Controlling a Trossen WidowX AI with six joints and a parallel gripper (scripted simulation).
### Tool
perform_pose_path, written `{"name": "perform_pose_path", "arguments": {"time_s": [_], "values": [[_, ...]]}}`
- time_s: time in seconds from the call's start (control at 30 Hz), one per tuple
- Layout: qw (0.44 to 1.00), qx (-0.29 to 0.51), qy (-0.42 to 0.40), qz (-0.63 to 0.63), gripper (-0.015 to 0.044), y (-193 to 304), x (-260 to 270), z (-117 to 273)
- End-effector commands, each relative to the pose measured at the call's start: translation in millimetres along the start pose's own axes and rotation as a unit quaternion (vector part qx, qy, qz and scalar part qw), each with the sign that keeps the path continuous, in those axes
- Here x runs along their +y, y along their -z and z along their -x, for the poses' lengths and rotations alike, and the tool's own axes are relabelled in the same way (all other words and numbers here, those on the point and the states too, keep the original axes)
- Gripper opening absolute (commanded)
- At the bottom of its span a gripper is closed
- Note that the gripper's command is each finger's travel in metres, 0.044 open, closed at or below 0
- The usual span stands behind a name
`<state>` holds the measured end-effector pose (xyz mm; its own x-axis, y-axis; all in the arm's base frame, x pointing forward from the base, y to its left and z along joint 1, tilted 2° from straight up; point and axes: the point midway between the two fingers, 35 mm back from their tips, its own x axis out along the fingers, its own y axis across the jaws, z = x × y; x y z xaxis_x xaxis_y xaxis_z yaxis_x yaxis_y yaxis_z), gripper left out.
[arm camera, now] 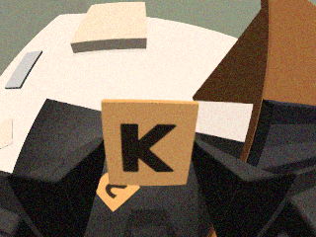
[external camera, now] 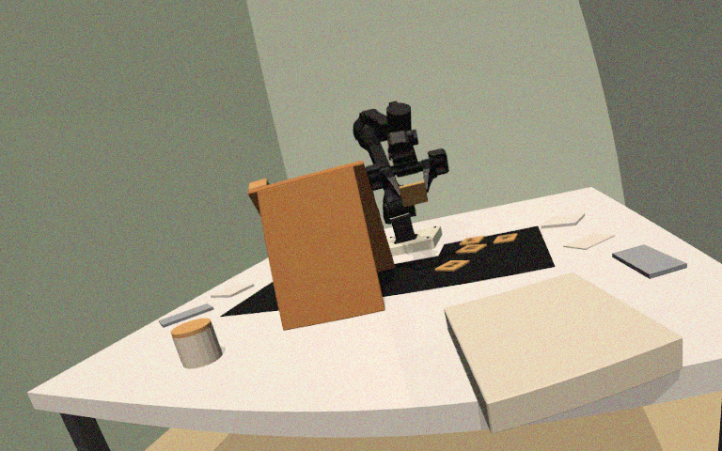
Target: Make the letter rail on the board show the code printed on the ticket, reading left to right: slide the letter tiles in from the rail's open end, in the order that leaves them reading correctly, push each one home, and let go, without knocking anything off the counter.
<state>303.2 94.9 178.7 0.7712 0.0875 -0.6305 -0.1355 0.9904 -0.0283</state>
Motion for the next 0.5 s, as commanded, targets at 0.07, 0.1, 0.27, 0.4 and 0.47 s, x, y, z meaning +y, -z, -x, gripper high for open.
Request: {"name": "perform_pose_path", "arguments": {"time_s": [0.07,0.1,0.27,0.4,0.47], "values": [[1.000,0.001,-0.003,0.003,0.0000,1.8,-2.6,-0.7],[1.000,0.001,-0.003,0.003,0.0000,1.9,-3.1,-0.7],[1.000,0.001,-0.003,0.003,0.0000,2.1,-5.6,-0.8],[1.000,0.001,-0.002,0.003,0.0000,2.2,-7.6,-0.9],[1.000,0.001,-0.002,0.004,0.0000,2.2,-8.6,-0.9]]}}
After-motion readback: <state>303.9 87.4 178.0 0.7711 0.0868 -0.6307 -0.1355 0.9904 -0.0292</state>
